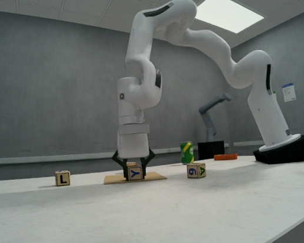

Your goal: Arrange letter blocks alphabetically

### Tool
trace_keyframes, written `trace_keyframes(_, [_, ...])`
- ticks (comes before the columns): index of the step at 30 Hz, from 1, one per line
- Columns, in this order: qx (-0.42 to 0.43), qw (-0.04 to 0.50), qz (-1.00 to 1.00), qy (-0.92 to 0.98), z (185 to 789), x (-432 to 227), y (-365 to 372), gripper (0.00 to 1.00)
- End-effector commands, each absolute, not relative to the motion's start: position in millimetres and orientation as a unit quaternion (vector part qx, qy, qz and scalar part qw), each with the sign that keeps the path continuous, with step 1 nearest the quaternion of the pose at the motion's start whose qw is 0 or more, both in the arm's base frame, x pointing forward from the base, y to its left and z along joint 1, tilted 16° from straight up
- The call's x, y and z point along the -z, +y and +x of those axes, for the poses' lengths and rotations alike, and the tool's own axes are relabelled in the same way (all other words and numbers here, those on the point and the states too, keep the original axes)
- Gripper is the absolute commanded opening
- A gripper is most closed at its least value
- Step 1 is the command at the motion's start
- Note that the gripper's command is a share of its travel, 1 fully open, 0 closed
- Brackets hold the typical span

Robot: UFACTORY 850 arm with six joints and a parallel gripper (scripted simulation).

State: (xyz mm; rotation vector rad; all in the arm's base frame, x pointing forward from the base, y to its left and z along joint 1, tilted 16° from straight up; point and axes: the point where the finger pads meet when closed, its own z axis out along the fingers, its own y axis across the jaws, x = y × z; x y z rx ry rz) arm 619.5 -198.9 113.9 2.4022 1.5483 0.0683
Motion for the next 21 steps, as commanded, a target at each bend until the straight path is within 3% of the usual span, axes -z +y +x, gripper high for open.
trace_keyframes(1, [-0.024, 0.142, 0.832, 0.536, 620.3, -114.9, -199.0, 0.44])
trace_keyframes(7, [-0.024, 0.142, 0.832, 0.536, 620.3, -114.9, -199.0, 0.53])
trace_keyframes(11, [-0.024, 0.142, 0.832, 0.536, 620.3, -114.9, -199.0, 0.53])
trace_keyframes(18, [-0.024, 0.142, 0.832, 0.536, 620.3, -114.9, -199.0, 0.65])
trace_keyframes(21, [-0.024, 0.142, 0.832, 0.536, 620.3, -114.9, -199.0, 0.65])
